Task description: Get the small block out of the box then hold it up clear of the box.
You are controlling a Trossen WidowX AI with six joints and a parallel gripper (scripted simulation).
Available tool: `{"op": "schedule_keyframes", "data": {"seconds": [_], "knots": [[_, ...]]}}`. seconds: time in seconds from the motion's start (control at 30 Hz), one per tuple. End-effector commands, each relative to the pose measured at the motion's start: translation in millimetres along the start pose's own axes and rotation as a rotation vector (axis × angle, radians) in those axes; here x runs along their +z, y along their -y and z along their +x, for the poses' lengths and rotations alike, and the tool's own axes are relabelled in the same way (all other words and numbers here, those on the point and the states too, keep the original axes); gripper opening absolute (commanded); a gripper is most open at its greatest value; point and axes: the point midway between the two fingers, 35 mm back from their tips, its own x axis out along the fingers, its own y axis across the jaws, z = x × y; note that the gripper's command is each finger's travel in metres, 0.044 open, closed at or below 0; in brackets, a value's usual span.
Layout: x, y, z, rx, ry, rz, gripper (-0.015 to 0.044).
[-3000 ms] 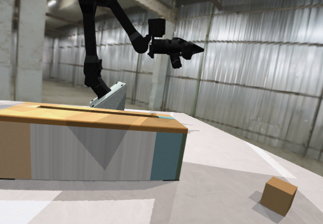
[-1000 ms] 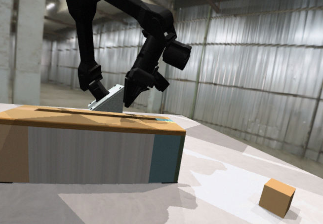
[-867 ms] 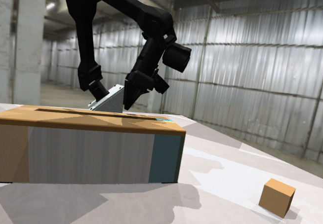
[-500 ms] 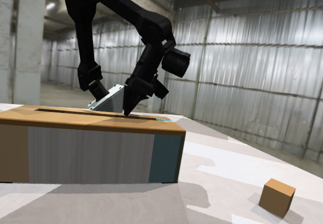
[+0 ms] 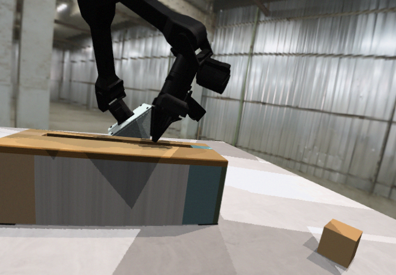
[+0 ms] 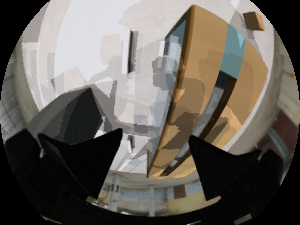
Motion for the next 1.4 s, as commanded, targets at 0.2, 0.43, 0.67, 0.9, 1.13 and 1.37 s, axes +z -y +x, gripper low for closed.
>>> {"op": "schedule_keyframes", "data": {"seconds": [0.2, 0.43, 0.67, 0.9, 1.13, 1.37], "knots": [[9, 4, 37, 0.029, -0.014, 0.004, 0.04], [10, 4, 44, 0.029, -0.016, 0.004, 0.04], [11, 6, 44, 0.029, -0.016, 0.005, 0.04], [11, 6, 44, 0.029, -0.016, 0.005, 0.04], [11, 6, 44, 0.029, -0.016, 0.005, 0.04], [11, 6, 44, 0.029, -0.016, 0.005, 0.04]]}}
